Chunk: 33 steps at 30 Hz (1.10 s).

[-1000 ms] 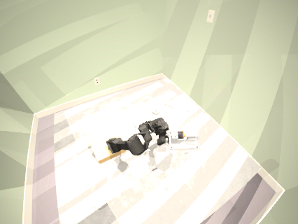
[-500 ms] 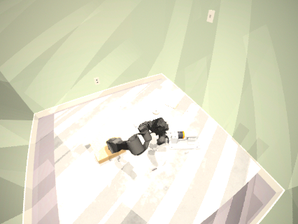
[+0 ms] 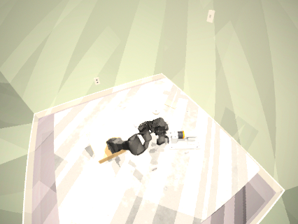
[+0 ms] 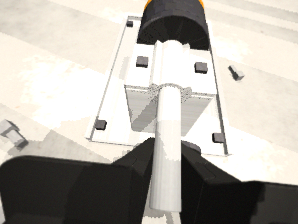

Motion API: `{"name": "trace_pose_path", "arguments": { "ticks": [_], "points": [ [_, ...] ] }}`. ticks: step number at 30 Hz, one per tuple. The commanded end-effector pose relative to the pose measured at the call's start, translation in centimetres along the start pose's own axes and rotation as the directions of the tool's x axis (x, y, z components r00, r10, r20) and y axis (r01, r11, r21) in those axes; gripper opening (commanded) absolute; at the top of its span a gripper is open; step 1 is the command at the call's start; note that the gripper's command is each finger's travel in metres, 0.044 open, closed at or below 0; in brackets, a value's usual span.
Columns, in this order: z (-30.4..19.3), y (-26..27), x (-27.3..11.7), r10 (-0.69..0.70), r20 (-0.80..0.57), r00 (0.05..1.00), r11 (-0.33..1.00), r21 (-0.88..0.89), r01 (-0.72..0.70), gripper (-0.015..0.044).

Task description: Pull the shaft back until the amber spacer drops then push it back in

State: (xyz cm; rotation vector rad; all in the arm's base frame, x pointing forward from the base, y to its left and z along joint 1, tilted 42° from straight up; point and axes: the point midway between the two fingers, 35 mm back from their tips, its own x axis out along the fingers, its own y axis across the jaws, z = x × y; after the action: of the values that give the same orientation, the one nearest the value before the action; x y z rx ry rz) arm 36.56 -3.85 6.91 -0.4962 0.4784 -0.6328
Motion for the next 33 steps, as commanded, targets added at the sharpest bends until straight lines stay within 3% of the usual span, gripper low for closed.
{"name": "trace_pose_path", "arguments": {
  "ticks": [1, 33],
  "points": [
    [-0.03, -0.05, -0.07, -0.003, 0.0, 1.0, 1.0, 0.003, 0.003, 0.0],
    [-0.24, -0.05, -0.26, -0.003, 0.0, 1.0, 1.0, 0.003, 0.003, 0.0]
  ]
}}
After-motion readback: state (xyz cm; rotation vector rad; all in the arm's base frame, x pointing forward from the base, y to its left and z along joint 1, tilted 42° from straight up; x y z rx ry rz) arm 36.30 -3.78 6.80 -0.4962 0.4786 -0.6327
